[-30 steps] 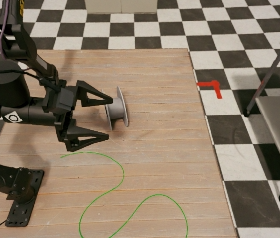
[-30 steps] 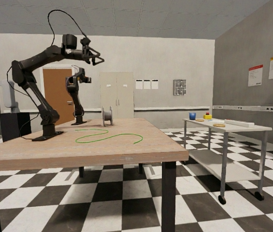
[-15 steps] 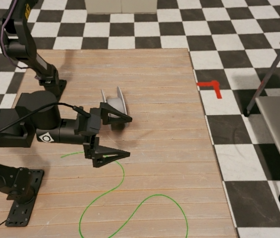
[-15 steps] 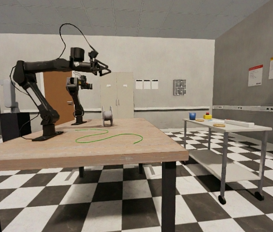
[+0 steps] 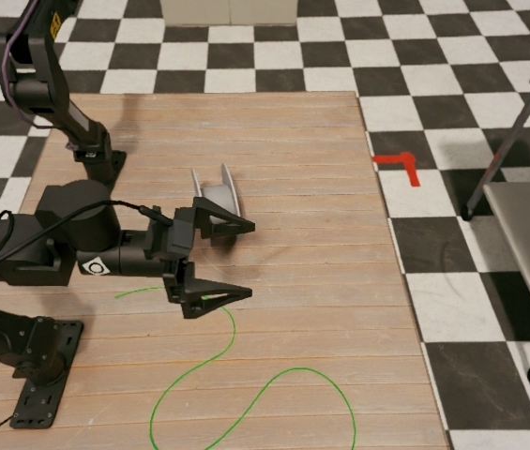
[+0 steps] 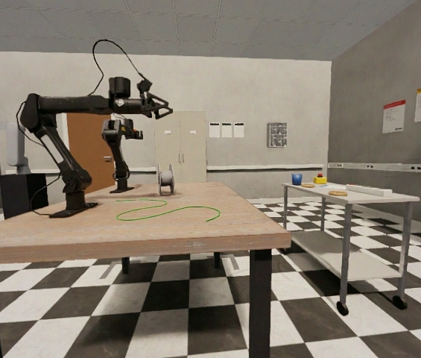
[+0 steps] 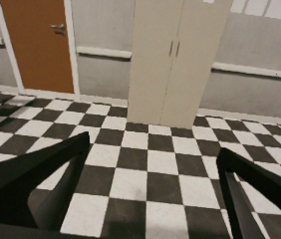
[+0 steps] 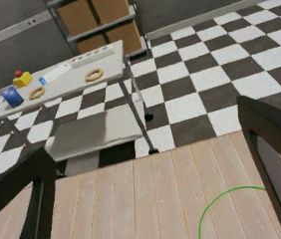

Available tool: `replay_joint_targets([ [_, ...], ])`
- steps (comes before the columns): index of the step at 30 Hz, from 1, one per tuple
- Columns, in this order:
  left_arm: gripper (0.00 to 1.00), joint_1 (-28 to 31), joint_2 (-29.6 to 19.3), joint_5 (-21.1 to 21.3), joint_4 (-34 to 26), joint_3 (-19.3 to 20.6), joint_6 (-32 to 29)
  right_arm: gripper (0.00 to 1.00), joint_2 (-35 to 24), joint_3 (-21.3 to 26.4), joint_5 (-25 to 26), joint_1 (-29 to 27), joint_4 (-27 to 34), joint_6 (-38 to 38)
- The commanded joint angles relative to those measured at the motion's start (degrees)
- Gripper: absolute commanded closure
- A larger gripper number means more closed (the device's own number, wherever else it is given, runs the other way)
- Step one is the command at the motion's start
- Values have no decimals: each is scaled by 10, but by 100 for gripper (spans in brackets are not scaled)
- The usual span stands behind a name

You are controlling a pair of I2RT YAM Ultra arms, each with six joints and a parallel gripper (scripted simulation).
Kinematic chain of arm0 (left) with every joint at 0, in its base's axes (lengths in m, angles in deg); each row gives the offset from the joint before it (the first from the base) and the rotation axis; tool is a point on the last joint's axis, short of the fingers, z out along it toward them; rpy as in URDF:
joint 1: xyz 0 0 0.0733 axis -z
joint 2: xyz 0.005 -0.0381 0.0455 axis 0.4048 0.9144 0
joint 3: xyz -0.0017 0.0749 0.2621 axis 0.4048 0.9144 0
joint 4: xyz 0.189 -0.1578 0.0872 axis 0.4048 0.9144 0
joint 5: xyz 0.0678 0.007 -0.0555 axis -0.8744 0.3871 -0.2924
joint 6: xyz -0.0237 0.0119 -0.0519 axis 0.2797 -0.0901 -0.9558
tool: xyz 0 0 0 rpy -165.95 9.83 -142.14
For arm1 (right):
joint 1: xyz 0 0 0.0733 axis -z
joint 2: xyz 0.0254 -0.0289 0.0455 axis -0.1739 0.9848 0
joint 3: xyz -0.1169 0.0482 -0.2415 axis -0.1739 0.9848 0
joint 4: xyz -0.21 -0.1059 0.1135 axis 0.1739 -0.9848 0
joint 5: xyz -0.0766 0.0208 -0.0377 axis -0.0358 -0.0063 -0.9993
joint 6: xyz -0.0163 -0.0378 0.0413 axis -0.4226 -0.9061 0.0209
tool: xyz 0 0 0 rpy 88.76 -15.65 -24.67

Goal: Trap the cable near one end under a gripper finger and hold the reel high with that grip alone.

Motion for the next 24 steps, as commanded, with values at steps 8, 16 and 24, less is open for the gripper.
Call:
replay_joint_targets([
  [8, 0, 6, -2, -7, -9, 8, -3, 0, 3, -3, 6, -2, 25, -6],
  [16, 0, 6, -2, -7, -9, 8, -3, 0, 3, -3, 6, -2, 25, -6],
  [24, 0, 6, -2, -7, -9, 8, -3, 41, 3, -3, 6, -2, 25, -6],
])
